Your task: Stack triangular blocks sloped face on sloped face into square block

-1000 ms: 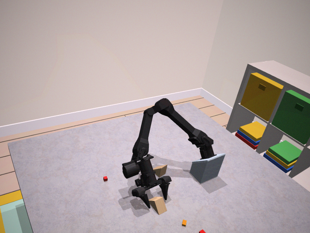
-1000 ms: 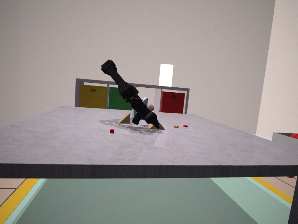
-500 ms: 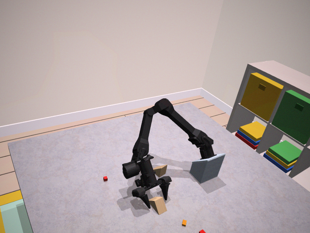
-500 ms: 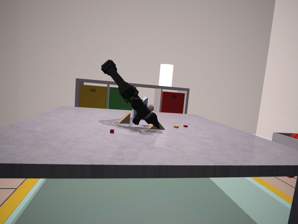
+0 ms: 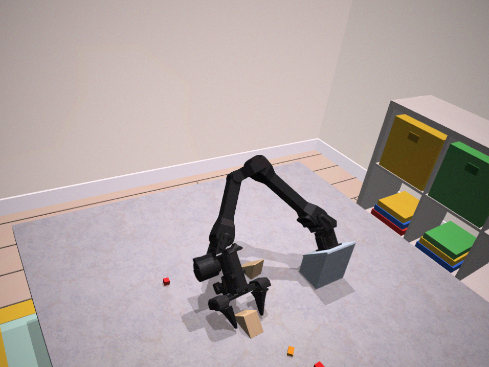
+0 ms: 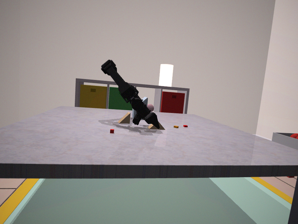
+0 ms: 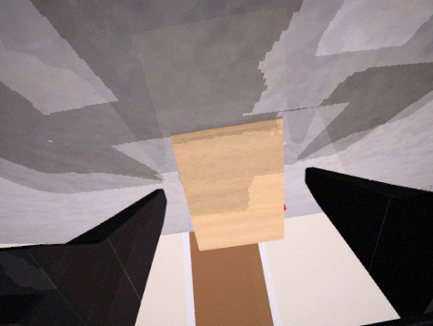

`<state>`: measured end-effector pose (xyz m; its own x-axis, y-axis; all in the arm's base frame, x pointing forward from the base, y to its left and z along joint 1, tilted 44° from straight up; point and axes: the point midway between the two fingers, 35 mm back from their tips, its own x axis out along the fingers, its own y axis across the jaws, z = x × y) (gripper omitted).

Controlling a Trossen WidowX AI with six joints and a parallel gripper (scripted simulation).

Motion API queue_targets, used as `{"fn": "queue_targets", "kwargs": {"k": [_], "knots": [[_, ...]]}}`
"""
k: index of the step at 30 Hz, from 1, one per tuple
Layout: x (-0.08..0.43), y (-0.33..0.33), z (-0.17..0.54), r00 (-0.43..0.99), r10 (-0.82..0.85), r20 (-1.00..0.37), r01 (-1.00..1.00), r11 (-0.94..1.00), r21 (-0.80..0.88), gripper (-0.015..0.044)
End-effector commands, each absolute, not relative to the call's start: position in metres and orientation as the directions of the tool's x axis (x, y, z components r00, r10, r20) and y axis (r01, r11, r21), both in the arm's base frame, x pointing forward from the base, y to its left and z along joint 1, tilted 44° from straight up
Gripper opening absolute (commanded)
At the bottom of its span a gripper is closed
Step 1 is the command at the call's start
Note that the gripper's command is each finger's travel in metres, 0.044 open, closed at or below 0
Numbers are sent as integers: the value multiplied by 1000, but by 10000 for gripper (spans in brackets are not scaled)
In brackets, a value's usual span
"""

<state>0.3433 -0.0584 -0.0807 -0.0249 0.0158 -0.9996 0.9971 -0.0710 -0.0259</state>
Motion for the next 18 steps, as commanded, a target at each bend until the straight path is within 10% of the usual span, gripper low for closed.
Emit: {"fn": "queue_targets", "kwargs": {"k": [1, 11, 18], "knots": [[345, -58, -80, -19, 20, -1000, 998, -67, -20, 440], [345, -58, -80, -19, 20, -1000, 998, -67, -20, 440], [343, -58, -81, -25, 16, -1000, 997, -71, -26, 256]]}}
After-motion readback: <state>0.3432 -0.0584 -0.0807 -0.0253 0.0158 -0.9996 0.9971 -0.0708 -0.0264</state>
